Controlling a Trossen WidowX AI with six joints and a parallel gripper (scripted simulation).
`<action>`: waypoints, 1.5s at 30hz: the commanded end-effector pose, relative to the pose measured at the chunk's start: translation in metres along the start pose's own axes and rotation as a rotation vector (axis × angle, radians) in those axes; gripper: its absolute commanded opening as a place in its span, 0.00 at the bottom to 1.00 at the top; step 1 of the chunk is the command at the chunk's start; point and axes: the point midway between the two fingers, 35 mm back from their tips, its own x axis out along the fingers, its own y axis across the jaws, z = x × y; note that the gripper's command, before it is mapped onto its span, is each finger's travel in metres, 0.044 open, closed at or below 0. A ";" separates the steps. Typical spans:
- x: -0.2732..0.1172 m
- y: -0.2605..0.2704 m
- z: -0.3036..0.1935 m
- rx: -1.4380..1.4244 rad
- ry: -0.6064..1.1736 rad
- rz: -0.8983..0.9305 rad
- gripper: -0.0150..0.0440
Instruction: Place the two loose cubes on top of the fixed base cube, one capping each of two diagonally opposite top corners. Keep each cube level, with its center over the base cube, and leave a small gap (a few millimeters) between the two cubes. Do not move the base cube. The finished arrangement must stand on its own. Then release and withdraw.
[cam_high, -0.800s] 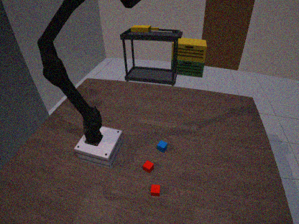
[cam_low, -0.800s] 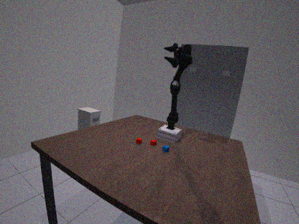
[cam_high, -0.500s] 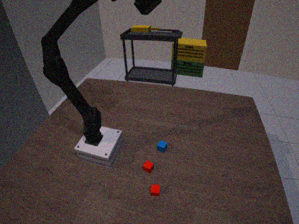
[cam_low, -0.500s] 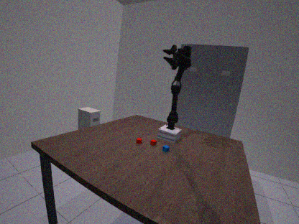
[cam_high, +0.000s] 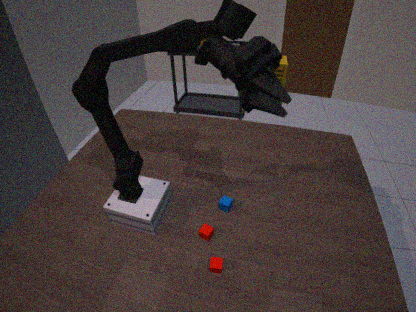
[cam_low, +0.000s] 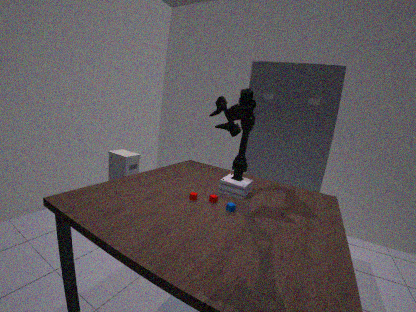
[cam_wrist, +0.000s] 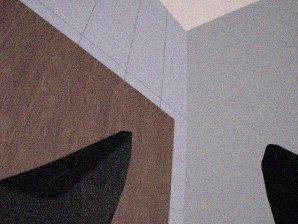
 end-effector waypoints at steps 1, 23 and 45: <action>0.034 0.052 -0.045 0.076 0.131 0.186 0.70; 0.021 0.209 -0.242 0.676 0.999 0.709 0.70; 0.049 0.269 -0.280 0.676 0.999 0.710 0.70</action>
